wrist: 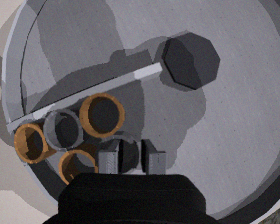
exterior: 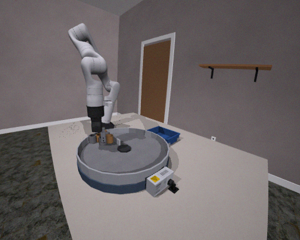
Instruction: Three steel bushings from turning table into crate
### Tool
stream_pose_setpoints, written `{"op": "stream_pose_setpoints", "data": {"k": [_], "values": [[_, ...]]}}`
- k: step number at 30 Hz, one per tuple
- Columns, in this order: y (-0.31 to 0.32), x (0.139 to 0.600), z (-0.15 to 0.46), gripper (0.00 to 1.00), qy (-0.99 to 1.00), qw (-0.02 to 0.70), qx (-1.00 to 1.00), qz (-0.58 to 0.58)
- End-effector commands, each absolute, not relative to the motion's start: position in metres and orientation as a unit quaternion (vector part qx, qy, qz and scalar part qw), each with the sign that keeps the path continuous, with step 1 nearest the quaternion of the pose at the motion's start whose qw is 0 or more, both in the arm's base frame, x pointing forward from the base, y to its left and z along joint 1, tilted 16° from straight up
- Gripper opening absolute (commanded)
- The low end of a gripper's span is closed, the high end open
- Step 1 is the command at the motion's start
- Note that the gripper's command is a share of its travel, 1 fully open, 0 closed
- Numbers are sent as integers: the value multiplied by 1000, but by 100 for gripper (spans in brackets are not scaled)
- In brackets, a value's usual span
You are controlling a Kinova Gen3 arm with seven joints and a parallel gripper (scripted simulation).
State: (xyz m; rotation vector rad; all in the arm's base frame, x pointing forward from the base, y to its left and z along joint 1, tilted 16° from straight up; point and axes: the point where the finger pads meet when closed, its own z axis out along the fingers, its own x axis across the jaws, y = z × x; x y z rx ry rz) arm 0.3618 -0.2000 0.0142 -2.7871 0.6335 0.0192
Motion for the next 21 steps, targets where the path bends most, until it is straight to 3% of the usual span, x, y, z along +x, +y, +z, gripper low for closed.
{"op": "stream_pose_setpoints", "data": {"k": [1, 21], "values": [[-201, 362, 10, 45, 222, 138, -965, 5], [-202, 361, 8, 45, 223, 137, -965, 3]]}}
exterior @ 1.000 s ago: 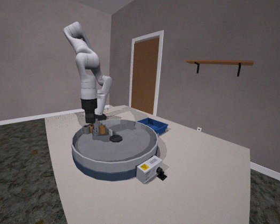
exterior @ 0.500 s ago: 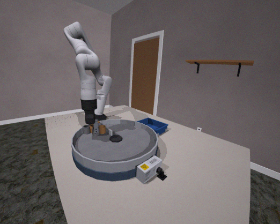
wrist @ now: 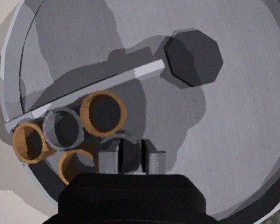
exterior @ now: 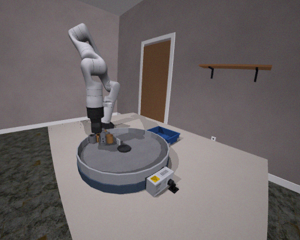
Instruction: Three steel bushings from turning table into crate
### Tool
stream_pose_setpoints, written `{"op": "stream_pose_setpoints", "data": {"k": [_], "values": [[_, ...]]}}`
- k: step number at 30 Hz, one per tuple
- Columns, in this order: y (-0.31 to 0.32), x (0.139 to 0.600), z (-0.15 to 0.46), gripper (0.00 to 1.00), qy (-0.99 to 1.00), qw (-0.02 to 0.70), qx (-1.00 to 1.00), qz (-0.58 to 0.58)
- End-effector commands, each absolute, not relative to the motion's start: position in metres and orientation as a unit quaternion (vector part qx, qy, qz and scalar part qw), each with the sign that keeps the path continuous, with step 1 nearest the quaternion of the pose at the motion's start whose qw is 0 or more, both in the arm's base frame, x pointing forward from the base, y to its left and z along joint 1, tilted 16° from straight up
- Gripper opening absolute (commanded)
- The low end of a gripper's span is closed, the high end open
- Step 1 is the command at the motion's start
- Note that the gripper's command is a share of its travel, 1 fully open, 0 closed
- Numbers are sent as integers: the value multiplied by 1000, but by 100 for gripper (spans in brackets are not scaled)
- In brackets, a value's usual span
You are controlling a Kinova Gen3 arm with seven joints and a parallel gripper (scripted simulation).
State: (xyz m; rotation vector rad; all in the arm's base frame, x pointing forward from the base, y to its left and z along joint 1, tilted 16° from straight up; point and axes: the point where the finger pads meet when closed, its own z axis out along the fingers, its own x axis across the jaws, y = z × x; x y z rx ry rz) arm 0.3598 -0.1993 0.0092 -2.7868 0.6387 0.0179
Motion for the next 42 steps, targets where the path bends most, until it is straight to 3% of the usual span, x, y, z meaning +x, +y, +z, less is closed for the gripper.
{"op": "stream_pose_setpoints", "data": {"k": [1, 9, 10, 42], "values": [[-202, 361, 8, 45, 223, 137, -965, 3], [-202, 361, 8, 45, 223, 137, -965, 3], [-200, 360, 9, 0, 222, 140, -965, 6], [-202, 360, 9, 0, 223, 139, -965, 5]]}}
